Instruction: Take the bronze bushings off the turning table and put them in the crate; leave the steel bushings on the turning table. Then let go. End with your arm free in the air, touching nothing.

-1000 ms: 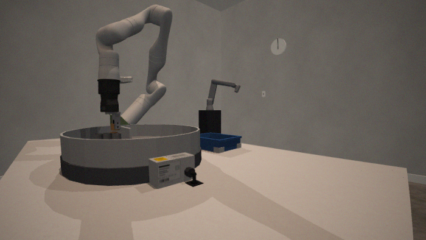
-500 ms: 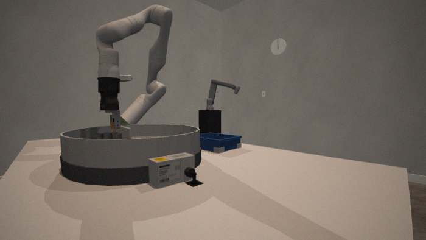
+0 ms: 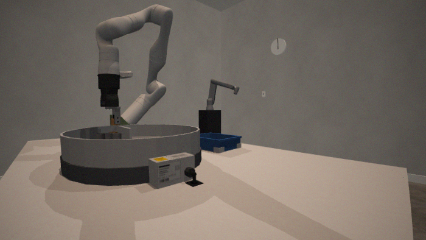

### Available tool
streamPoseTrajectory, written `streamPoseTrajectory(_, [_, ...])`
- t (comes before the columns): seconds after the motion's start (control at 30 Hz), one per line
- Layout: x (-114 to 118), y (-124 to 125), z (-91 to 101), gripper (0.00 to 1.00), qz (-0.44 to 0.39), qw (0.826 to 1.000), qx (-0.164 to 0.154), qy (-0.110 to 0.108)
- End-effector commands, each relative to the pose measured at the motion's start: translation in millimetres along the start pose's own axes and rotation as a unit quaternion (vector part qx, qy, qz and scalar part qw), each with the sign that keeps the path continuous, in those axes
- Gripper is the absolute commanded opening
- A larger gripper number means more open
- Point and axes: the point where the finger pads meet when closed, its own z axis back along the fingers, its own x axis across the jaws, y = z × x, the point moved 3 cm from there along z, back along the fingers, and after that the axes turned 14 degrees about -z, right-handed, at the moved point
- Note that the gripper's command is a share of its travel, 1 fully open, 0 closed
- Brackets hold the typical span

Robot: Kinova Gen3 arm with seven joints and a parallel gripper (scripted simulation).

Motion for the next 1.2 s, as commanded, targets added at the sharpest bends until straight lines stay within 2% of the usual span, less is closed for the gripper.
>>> streamPoseTrajectory(0.0, [3.1,-1.0,19.0,0.0,0.002,1.0,-0.005,-0.006])
streamPoseTrajectory(0.4, [3.1,-1.0,19.0,0.0,0.002,1.0,-0.005,-0.006])
streamPoseTrajectory(0.57, [2.7,-0.7,47.9,0.0,0.002,1.0,-0.005,-0.006])
streamPoseTrajectory(0.97, [2.7,-0.7,47.9,0.0,0.002,1.0,-0.005,-0.006])
streamPoseTrajectory(1.13, [26.7,50.5,47.7,0.0,0.002,1.0,-0.005,-0.006])
streamPoseTrajectory(1.17, [26.7,50.5,47.7,0.0,0.002,1.0,-0.005,-0.006])
